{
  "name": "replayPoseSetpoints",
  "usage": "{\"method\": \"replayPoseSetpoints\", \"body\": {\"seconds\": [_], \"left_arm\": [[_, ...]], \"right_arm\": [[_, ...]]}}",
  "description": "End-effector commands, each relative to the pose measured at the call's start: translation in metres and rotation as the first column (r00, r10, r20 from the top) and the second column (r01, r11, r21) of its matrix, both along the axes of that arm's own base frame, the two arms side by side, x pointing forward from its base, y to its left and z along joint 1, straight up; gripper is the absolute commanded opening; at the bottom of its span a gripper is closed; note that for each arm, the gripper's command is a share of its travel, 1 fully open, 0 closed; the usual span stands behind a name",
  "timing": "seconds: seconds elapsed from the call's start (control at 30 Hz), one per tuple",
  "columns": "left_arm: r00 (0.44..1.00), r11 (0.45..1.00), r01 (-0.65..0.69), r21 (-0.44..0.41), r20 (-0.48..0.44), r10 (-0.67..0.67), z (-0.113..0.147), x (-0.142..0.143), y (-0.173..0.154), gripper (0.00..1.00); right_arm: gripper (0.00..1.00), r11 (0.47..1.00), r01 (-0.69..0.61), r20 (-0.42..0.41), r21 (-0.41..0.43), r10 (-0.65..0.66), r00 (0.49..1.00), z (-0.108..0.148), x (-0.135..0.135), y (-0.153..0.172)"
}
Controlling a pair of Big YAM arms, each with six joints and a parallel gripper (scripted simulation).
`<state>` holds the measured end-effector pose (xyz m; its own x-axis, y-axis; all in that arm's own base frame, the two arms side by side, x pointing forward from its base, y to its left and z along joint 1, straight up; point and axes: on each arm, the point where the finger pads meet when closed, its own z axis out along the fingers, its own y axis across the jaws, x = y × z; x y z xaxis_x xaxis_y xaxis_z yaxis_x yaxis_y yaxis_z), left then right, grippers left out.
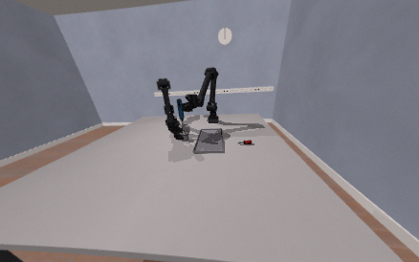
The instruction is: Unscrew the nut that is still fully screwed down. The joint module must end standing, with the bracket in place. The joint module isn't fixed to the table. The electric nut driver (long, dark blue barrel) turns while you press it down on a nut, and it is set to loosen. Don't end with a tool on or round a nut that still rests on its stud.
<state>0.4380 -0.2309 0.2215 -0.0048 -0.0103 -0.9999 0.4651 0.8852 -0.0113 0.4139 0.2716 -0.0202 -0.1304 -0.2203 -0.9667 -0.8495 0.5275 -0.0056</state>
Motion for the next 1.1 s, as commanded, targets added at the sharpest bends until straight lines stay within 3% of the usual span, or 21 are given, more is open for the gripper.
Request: {"method": "replayPoseSetpoints", "body": {"seconds": [0.0, 0.13, 0.33, 0.47, 0.6, 0.73, 0.83, 0.93, 1.07], "left_arm": [[0.997, 0.999, 0.011, -0.049, 0.076, -0.007, 0.033, 0.004, -0.008, 0.42], [0.998, 0.999, 0.010, -0.041, 0.060, -0.007, 0.023, 0.002, -0.007, 0.42], [0.997, 0.999, 0.011, -0.051, 0.080, -0.007, 0.034, 0.002, -0.007, 0.42], [0.999, 1.000, 0.008, -0.030, 0.040, -0.006, 0.008, 0.001, -0.006, 0.42], [0.997, 0.999, 0.008, -0.051, 0.079, -0.004, 0.027, 0.005, -0.008, 0.42], [0.999, 1.000, 0.007, -0.030, 0.040, -0.006, 0.002, 0.001, -0.006, 0.42], [0.996, 0.998, 0.009, -0.056, 0.090, -0.004, 0.029, 0.005, -0.008, 0.42], [0.996, 0.998, 0.009, -0.057, 0.090, -0.004, 0.029, 0.005, -0.009, 0.42], [0.999, 0.999, 0.007, -0.036, 0.051, -0.006, 0.005, 0.004, -0.008, 0.42]], "right_arm": [[0.59, 1.000, 0.001, 0.010, 0.007, -0.001, 1.000, 0.004, 0.004, 0.002], [0.59, 1.000, 0.001, 0.010, 0.007, -0.001, 1.000, 0.004, 0.004, 0.002], [0.59, 1.000, 0.001, 0.010, 0.007, -0.001, 1.000, 0.004, 0.004, 0.002], [0.59, 1.000, 0.001, 0.010, 0.007, -0.001, 1.000, 0.004, 0.004, 0.002], [0.59, 1.000, 0.001, 0.010, 0.007, -0.001, 1.000, 0.004, 0.004, 0.002], [0.59, 1.000, 0.001, 0.010, 0.007, -0.001, 1.000, 0.004, 0.004, 0.002], [0.59, 1.000, 0.001, 0.010, 0.007, -0.001, 1.000, 0.004, 0.004, 0.002], [0.59, 1.000, 0.001, 0.010, 0.007, -0.001, 1.000, 0.004, 0.004, 0.002], [0.59, 1.000, 0.001, 0.010, 0.007, -0.001, 1.000, 0.004, 0.004, 0.002]]}}
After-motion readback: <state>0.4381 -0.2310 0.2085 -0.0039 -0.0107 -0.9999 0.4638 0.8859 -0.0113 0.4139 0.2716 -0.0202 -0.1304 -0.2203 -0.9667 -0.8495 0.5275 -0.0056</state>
